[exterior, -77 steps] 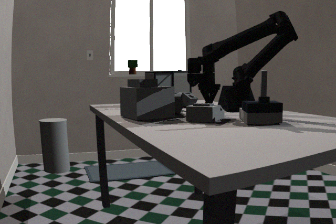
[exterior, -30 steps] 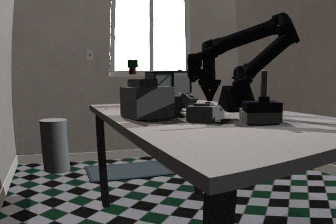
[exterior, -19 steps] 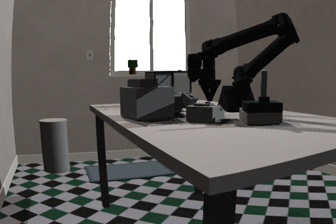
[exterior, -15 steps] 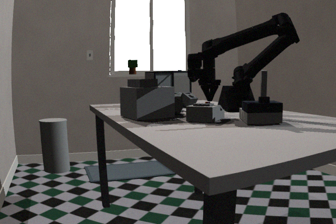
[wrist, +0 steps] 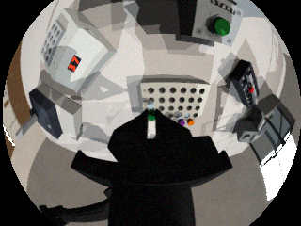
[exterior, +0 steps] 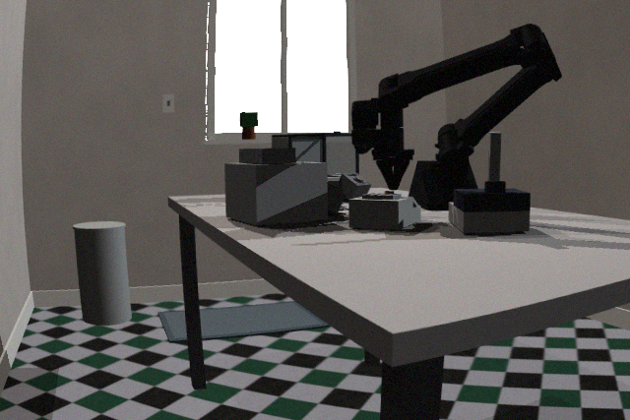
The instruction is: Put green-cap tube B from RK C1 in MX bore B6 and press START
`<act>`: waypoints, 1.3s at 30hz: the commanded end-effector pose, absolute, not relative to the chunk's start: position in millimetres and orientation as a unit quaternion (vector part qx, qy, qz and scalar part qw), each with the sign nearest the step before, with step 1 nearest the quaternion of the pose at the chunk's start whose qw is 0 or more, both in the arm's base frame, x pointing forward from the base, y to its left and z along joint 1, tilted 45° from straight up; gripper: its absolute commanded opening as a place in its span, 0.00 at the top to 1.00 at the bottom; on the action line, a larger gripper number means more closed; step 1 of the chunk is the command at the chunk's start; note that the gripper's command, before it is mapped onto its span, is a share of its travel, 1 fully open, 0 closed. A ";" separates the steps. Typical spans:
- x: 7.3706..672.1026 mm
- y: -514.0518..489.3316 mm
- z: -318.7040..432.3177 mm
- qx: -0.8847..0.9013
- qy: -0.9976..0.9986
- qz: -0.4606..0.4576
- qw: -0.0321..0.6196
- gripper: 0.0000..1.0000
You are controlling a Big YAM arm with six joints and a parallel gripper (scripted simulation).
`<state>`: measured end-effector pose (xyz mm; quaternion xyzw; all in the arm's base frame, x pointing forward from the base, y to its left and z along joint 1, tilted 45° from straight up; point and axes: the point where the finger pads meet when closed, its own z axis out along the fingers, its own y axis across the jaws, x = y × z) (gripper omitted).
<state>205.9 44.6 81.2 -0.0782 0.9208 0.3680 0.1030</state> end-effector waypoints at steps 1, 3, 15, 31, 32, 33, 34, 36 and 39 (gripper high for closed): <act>217.9 38.9 95.2 -0.086 0.921 0.359 0.123 0.91; 216.6 40.0 91.1 -0.084 0.921 0.361 0.119 0.91; 220.9 17.4 98.3 -0.085 0.922 0.356 0.125 0.91; 218.2 3.2 113.9 -0.086 0.923 0.354 0.128 0.91; 214.2 8.6 107.8 -0.084 0.922 0.359 0.119 0.91; 214.2 8.6 107.8 -0.084 0.922 0.359 0.119 0.91; 214.2 8.6 107.8 -0.084 0.922 0.359 0.119 0.91; 214.2 8.6 107.8 -0.084 0.922 0.359 0.119 0.91; 214.2 8.6 107.8 -0.084 0.922 0.359 0.119 0.91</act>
